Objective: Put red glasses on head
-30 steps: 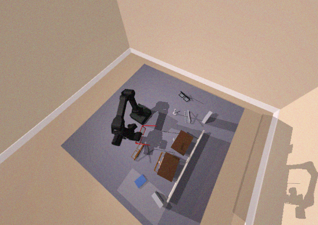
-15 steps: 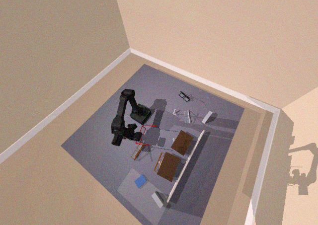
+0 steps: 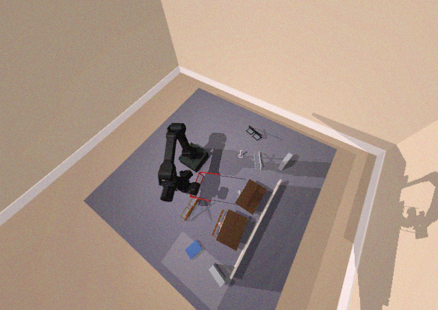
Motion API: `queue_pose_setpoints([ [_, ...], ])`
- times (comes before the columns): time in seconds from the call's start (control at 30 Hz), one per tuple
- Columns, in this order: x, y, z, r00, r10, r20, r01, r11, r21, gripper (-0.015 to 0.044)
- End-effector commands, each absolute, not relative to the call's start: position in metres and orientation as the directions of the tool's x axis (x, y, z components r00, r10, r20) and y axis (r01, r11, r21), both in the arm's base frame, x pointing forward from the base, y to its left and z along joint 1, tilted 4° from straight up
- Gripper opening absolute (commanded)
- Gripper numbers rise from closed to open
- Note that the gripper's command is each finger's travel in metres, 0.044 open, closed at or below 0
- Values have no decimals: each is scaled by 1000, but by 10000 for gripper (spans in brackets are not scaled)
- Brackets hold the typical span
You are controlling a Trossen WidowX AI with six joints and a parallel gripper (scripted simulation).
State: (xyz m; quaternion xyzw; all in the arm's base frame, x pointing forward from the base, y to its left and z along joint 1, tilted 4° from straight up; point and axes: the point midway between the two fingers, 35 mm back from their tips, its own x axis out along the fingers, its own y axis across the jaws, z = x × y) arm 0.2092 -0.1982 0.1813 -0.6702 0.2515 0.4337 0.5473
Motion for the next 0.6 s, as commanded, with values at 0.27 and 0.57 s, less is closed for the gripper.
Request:
queue_pose_setpoints([
  [0.27,226,-162,156,357,161,-920,-898,-211,-385,0],
  [0.57,236,-134,139,254,142,-957,-946,-172,-276,0],
])
